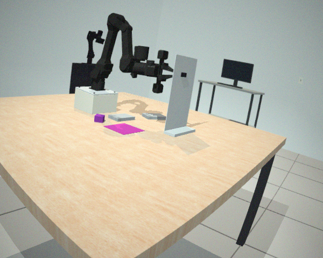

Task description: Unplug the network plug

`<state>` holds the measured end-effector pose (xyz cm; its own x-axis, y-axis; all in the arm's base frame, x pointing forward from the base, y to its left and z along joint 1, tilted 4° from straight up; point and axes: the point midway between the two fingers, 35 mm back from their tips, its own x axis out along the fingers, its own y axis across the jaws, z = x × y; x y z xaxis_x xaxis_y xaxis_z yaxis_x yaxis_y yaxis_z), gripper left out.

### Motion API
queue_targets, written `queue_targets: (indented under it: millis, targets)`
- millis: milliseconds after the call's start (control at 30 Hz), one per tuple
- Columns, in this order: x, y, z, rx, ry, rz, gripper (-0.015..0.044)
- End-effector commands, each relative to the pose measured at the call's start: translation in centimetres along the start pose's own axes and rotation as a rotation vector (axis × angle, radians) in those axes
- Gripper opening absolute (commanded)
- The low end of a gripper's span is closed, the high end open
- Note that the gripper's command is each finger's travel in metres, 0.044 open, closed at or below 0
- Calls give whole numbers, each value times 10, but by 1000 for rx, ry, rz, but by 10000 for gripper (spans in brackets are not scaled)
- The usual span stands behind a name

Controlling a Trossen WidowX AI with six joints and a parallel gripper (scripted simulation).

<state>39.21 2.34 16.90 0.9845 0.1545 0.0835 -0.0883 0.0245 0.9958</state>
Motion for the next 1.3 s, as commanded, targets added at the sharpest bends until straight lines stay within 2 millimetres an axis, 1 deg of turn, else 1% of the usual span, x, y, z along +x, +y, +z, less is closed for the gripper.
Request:
queue_targets:
  millis: [0, 1267]
  targets:
    - [-4, 0, -1, 2, 3, -1, 0]
    - [-25, -1, -8, 3, 3, -3, 0]
